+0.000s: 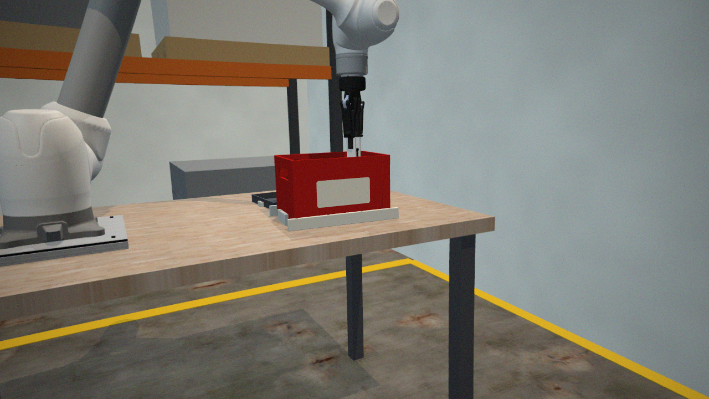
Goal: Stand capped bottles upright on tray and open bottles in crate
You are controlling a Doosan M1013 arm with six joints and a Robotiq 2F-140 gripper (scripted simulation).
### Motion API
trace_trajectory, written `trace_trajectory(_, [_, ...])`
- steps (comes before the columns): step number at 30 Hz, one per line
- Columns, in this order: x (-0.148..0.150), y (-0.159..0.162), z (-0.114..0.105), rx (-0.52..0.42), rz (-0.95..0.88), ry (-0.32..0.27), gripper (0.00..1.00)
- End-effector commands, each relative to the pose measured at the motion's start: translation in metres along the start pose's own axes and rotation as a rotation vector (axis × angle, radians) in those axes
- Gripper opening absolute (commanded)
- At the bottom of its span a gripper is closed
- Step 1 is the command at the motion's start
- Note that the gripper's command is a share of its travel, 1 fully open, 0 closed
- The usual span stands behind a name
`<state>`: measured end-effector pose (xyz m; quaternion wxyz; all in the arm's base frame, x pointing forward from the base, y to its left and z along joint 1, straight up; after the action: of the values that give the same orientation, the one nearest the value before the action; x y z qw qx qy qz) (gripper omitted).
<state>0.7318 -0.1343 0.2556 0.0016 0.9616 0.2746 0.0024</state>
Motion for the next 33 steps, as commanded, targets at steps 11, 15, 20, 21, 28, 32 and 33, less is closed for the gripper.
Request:
trace_trajectory(11, [0.0,0.0,-0.035,0.0,0.0,0.0,0.0])
trace_trajectory(15, [0.0,0.0,-0.048,0.0,0.0,0.0,0.0])
trace_trajectory(20, [0.0,0.0,-0.065,0.0,0.0,0.0,0.0])
trace_trajectory(21, [0.0,0.0,-0.068,0.0,0.0,0.0,0.0])
trace_trajectory(28, [0.0,0.0,-0.084,0.0,0.0,0.0,0.0])
trace_trajectory(32, [0.0,0.0,-0.097,0.0,0.0,0.0,0.0])
trace_trajectory(33, [0.0,0.0,-0.1,0.0,0.0,0.0,0.0])
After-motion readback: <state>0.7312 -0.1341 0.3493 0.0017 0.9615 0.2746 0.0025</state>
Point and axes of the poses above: the point where the finger pads meet when closed, its own z axis out along the fingers, its own x axis across the jaws, y = z × x, the point moved 9 cm from there along -z, back along the fingers, and after that the axes turned 3 degrees about z, right-handed, at the moved point
